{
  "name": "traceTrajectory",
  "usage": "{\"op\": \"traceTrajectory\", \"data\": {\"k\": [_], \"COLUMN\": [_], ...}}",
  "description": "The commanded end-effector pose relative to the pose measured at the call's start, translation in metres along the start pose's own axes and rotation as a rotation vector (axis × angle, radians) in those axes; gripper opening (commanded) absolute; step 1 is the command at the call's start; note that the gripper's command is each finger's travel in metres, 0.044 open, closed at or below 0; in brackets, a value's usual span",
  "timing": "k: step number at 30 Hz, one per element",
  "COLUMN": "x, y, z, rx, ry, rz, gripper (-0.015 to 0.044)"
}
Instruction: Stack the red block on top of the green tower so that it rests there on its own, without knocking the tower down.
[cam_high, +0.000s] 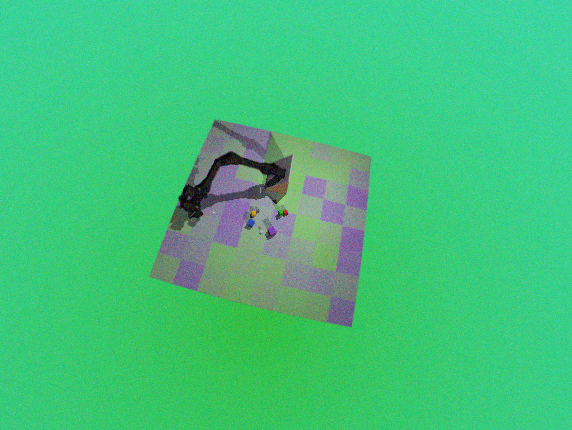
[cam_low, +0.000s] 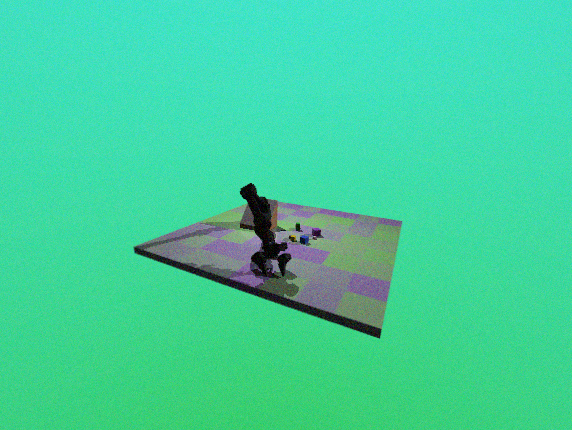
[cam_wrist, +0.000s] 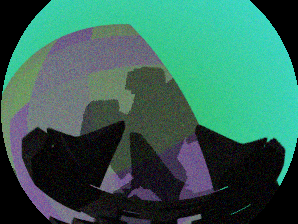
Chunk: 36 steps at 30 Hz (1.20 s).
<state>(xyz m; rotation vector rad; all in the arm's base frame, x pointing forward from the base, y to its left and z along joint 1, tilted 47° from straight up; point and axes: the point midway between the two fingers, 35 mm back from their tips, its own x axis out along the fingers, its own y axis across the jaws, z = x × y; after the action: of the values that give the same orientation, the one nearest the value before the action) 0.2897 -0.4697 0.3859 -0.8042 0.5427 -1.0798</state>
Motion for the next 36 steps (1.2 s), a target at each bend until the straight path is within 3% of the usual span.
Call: {"op": "traceTrajectory", "data": {"k": [1, 10, 19, 25, 30, 36], "x": [-0.008, -0.058, -0.140, -0.175, -0.201, -0.264], "y": [0.074, 0.213, 0.333, 0.349, 0.377, 0.429], "z": [0.011, 0.032, 0.033, 0.057, 0.044, 0.018], "rx": [0.152, 0.395, 0.564, 0.527, 0.571, 0.613], "ry": [0.040, 0.184, 0.408, 0.364, 0.469, 0.655], "rz": [0.151, 0.412, 0.596, 0.701, 0.710, 0.722], "gripper": [0.0440, 0.0440, 0.0440, 0.0440, 0.0440, 0.0440]}}
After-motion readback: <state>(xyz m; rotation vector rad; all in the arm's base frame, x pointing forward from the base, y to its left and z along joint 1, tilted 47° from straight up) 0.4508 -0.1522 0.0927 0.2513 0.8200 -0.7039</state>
